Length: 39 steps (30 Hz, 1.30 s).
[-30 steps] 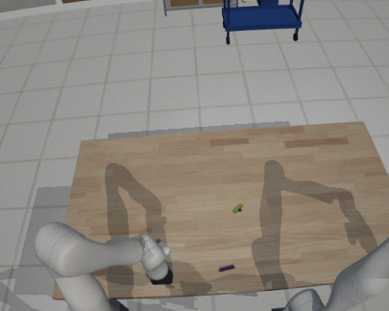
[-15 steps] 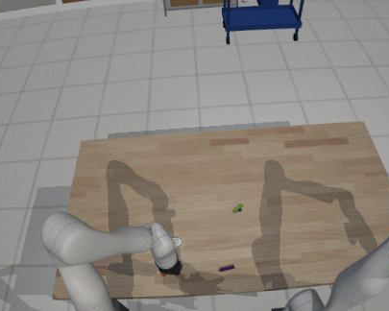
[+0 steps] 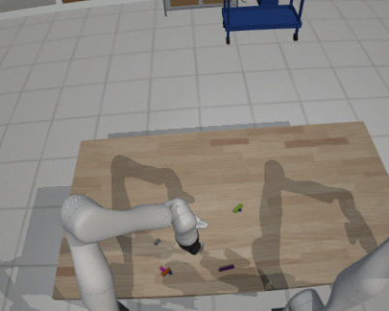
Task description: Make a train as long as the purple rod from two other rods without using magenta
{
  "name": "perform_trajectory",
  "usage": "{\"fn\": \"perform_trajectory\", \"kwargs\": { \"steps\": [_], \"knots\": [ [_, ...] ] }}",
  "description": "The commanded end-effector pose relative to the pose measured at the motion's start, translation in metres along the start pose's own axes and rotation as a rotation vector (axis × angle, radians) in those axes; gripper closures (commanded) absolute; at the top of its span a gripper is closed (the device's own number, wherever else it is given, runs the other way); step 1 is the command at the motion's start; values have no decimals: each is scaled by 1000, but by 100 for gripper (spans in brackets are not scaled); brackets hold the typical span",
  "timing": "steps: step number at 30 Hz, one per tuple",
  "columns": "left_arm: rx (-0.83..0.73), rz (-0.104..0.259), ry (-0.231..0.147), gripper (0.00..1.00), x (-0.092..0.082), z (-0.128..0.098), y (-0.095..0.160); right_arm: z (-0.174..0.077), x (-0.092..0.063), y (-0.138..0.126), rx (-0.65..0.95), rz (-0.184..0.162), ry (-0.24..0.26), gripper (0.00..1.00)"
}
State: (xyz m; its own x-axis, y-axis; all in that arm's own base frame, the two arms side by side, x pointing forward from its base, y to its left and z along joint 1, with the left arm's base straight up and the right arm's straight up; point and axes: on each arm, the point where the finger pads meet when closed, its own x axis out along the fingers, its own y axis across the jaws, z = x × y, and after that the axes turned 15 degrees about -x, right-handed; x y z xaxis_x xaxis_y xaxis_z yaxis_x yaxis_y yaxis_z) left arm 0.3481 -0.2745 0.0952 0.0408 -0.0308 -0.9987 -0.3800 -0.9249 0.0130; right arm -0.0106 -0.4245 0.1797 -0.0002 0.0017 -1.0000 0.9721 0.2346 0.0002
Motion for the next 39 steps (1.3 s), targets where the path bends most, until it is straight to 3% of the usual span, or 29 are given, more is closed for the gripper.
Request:
{"fn": "perform_trajectory", "kwargs": {
  "steps": [1, 3, 5, 10, 20, 31, 39],
  "knots": [
    [157, 4, -12, 0, -1, -37, 20, 0, -1, 0, 0, 0, -2, 0],
    [222, 5, -8, 0, -1, -53, 29, 0, -1, 0, 0, 0, -2, 0],
    [222, 5, -8, 0, -1, -53, 29, 0, -1, 0, 0, 0, -2, 0],
    [414, 6, 1, 0, -2, -98, 53, 0, -1, 0, 0, 0, -2, 0],
    [710, 4, -2, 0, 4, -167, 81, 0, -1, 0, 0, 0, -2, 0],
    [870, 6, -27, 0, 16, -199, 87, 0, -1, 0, 0, 0, -2, 0],
    [922, 9, -41, 0, 22, -209, 87, 0, -1, 0, 0, 0, -2, 0]
  ]
}}
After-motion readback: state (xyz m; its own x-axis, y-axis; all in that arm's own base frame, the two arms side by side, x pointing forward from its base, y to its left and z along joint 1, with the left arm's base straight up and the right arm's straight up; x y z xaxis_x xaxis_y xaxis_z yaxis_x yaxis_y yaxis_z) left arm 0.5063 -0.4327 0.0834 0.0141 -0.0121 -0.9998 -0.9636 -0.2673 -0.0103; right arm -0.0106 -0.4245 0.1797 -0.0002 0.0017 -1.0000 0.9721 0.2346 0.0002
